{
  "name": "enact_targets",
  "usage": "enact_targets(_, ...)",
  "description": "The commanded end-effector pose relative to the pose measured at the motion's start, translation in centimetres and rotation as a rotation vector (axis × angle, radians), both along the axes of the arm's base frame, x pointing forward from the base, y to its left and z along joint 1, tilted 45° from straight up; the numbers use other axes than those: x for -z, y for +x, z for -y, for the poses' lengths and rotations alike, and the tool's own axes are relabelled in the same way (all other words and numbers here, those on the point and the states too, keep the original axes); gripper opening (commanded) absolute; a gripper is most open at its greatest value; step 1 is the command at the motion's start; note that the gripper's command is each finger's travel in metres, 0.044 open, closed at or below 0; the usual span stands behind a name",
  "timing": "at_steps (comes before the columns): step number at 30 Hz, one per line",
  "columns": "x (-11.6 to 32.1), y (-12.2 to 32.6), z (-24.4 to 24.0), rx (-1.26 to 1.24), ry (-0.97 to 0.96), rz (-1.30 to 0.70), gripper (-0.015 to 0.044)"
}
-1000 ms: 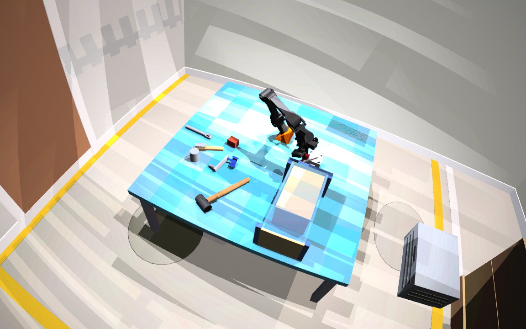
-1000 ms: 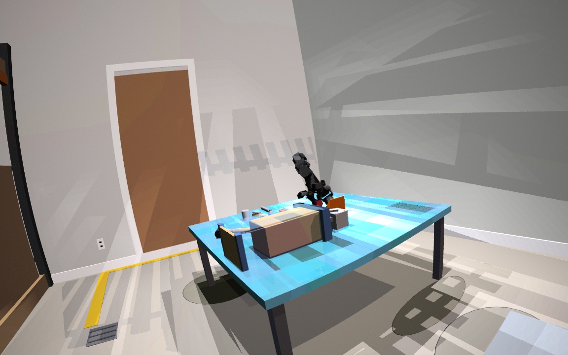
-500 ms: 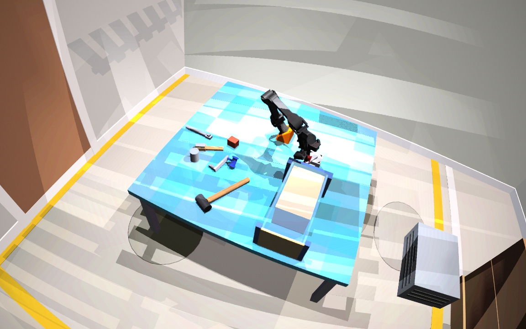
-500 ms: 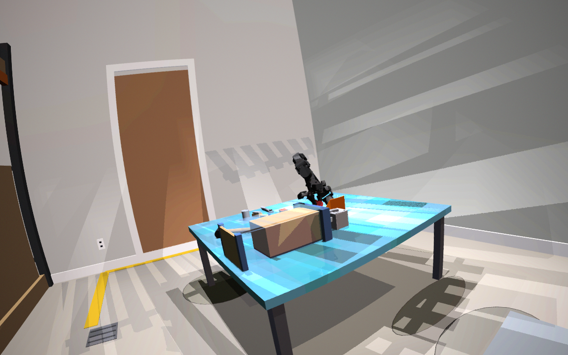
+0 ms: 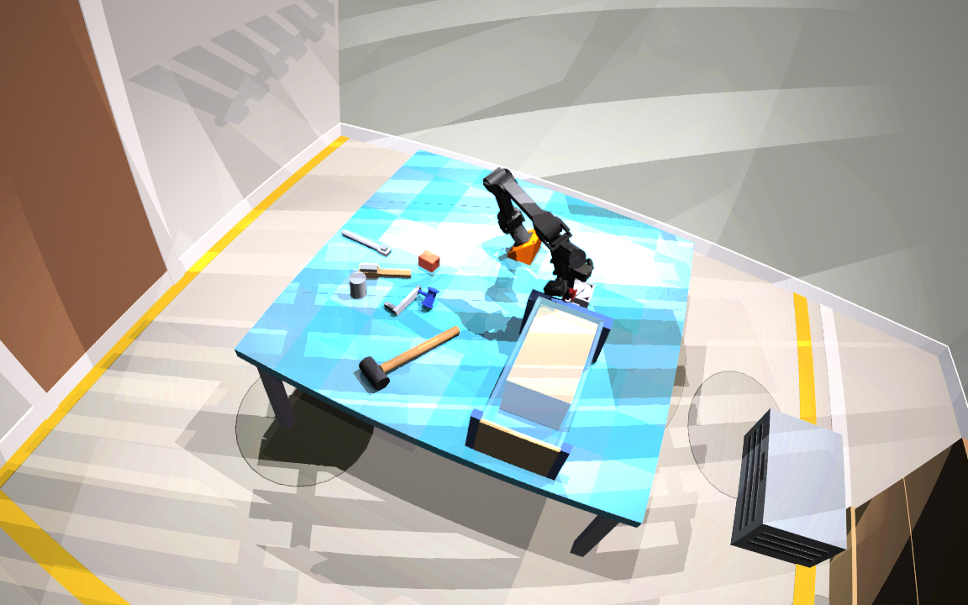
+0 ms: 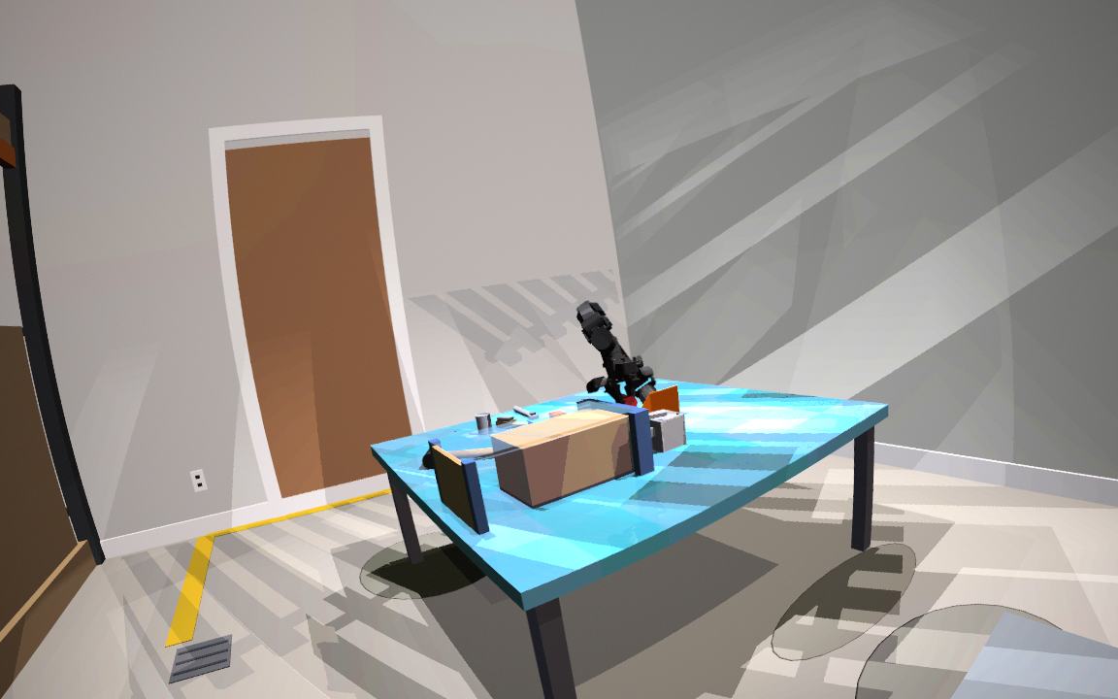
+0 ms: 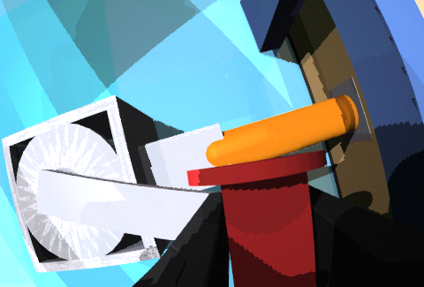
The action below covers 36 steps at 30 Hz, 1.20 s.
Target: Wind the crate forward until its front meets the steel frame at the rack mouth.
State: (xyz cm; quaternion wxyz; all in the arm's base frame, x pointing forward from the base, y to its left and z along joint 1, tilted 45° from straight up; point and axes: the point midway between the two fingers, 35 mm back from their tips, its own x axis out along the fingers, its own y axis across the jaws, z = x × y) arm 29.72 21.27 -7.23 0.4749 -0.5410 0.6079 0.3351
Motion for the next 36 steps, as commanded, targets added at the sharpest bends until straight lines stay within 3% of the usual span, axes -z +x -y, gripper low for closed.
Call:
enact_targets(1, 1.0, 0.5, -1.1, -0.002, 0.017, 0.011, 0.0)
enact_targets(36, 3.7, 0.6, -4.2, -0.002, 0.02, 0.012, 0.0)
